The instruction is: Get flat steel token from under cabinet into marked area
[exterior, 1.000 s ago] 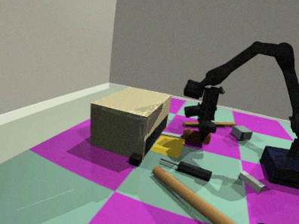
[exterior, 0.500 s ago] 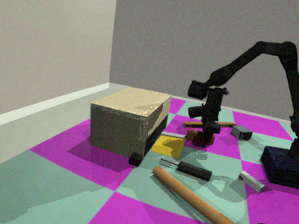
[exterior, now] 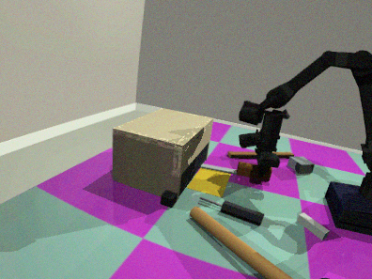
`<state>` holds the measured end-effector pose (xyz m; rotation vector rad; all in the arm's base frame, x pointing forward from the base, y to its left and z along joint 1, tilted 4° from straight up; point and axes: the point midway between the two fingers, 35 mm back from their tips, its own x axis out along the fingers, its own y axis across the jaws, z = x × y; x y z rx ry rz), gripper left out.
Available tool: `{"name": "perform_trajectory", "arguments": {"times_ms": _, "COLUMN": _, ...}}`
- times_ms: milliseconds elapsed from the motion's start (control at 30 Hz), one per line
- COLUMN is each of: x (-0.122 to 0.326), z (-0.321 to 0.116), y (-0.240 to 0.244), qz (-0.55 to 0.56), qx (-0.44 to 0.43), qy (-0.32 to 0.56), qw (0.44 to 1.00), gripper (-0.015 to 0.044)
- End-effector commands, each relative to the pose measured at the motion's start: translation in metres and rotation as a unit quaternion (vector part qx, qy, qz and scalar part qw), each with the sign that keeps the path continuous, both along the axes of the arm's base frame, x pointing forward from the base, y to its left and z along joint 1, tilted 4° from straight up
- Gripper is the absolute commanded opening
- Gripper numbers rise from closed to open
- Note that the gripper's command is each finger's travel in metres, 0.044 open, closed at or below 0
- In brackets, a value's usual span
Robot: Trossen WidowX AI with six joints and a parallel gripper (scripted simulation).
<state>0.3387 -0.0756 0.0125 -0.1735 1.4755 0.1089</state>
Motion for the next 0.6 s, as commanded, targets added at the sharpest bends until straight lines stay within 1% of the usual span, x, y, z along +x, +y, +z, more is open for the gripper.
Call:
{"name": "perform_trajectory", "arguments": {"times_ms": 0, "x": -0.006, "z": -0.001, "y": -0.001, "qz": 0.003, "qx": 0.0, "qy": 0.001, "qw": 1.0, "gripper": 0.0}}
{"name": "perform_trajectory", "arguments": {"times_ms": 567, "x": -0.025, "z": -0.003, "y": -0.006, "qz": 0.003, "qx": 0.0, "qy": 0.001, "qw": 1.0, "gripper": 0.0}}
